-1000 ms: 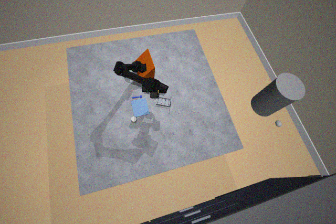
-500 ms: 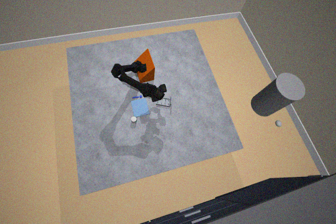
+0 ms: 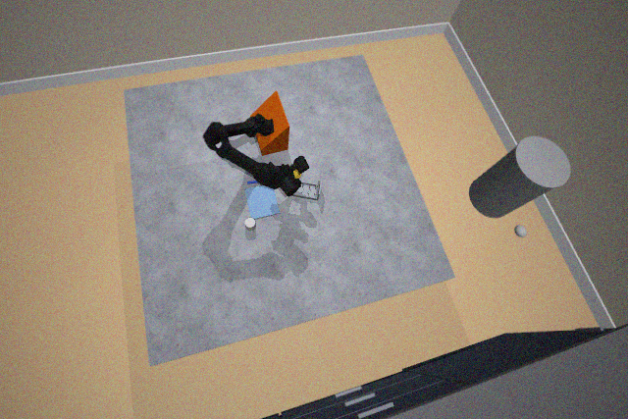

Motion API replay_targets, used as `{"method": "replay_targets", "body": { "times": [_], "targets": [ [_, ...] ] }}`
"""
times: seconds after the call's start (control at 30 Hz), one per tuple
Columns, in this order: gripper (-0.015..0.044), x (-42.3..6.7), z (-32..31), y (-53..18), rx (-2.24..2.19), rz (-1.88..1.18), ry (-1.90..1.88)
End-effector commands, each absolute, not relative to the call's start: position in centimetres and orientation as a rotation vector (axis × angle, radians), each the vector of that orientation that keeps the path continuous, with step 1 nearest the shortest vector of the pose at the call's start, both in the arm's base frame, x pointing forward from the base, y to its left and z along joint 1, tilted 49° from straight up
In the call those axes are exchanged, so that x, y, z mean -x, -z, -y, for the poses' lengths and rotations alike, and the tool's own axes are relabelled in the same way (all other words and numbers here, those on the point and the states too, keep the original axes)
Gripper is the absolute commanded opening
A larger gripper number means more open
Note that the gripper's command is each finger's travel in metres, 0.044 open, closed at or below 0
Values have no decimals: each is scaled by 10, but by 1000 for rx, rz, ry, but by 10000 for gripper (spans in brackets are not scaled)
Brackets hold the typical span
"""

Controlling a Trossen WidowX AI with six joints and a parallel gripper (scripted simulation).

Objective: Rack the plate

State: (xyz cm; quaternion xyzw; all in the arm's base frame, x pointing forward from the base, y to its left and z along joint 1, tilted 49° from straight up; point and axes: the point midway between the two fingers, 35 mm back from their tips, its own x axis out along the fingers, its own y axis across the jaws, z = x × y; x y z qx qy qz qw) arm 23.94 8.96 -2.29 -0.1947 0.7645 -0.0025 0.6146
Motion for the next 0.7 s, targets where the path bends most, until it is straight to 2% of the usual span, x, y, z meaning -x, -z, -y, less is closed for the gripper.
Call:
{"method": "replay_targets", "body": {
  "times": [0.0, 0.67],
  "targets": [
    [0, -239, -86, 30, 435, -1770, -123],
    [0, -246, -72, 50, 433, -1587, -678]
  ]
}}
